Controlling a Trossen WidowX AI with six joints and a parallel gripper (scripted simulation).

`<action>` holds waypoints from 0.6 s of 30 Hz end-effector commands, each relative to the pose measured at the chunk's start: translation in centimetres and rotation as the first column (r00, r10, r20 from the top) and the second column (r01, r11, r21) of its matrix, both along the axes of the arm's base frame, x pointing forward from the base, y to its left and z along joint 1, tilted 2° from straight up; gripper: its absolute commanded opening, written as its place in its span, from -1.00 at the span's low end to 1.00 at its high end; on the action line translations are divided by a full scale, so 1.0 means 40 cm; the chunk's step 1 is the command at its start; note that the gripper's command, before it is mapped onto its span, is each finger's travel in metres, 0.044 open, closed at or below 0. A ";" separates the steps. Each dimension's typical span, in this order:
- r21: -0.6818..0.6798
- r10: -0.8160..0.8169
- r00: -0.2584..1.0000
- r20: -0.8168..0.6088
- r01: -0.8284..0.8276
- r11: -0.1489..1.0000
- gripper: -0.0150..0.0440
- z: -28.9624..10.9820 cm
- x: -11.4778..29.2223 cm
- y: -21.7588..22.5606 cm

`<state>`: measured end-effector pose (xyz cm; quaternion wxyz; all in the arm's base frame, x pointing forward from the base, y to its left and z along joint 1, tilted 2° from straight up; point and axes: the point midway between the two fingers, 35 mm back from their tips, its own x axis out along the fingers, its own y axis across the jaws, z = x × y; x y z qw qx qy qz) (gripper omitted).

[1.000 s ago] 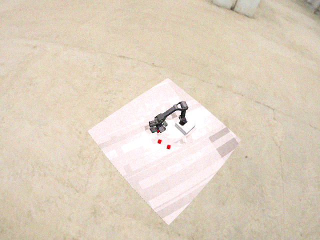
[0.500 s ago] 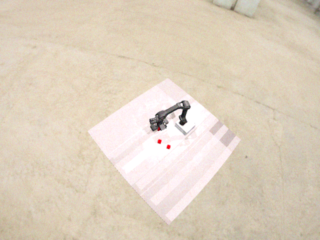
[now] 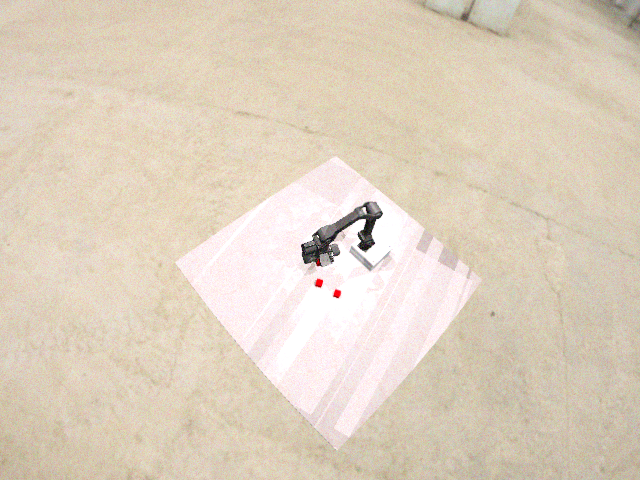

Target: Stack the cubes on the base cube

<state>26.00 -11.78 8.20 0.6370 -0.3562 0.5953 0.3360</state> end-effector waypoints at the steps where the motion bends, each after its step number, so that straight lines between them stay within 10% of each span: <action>1: 0.005 -0.086 0.996 -0.008 0.086 0.996 -0.14 -0.010 0.007 0.023; 18: 0.031 -0.472 0.881 -0.017 0.473 0.881 -0.14 -0.034 0.048 0.142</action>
